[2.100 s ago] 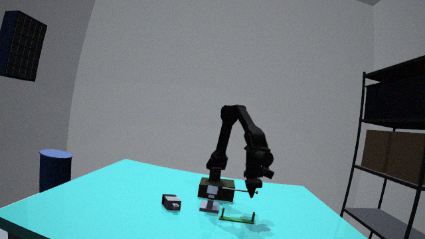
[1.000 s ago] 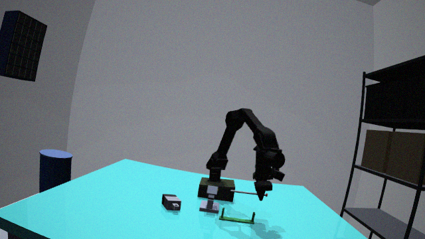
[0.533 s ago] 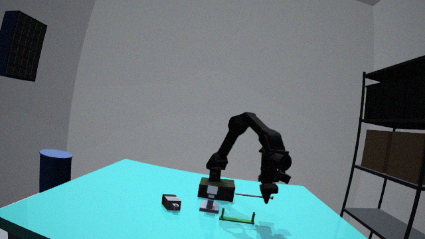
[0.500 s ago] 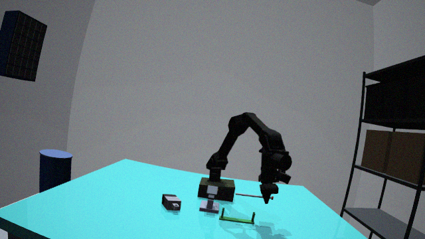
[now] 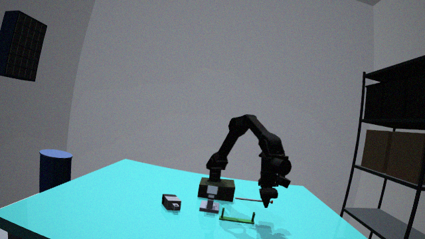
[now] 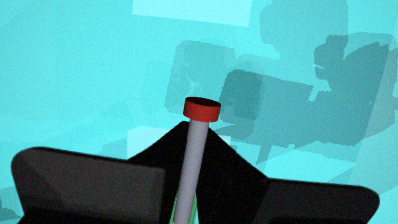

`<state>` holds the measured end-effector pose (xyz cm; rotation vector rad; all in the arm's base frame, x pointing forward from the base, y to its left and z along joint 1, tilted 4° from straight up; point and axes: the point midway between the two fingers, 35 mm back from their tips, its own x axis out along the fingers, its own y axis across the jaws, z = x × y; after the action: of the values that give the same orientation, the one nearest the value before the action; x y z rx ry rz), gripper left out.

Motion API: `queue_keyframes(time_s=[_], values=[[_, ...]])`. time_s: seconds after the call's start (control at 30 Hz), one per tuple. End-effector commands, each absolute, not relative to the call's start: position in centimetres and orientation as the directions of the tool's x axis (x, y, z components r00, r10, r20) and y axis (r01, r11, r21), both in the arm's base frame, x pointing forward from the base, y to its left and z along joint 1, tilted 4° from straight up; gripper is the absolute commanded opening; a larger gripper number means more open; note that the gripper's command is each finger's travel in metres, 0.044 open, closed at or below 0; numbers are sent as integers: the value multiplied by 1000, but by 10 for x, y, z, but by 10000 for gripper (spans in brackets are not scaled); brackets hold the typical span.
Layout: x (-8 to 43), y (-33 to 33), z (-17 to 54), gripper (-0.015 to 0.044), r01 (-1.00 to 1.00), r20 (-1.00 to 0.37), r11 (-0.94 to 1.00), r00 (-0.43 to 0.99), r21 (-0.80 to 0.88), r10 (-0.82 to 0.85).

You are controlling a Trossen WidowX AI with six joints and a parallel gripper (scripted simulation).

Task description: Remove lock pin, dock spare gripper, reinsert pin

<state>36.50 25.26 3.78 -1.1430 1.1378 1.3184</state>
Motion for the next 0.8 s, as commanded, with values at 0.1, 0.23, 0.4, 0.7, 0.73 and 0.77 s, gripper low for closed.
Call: queue_keyframes(time_s=[0.1, 0.23, 0.4, 0.7, 0.73, 0.77], values=[[365, 252, 28, 0, -998, -994, -45, -41, 37, 105], [366, 252, 22, 0, -998, -994, -45, -41, 37, 105], [366, 251, 14, 0, -998, -994, -45, -42, 38, 105], [367, 251, 1, 0, -998, -994, -45, -43, 39, 104], [367, 251, -1, 0, -998, -994, -45, -44, 39, 104], [367, 250, -2, 0, -998, -994, -45, -44, 39, 103]])
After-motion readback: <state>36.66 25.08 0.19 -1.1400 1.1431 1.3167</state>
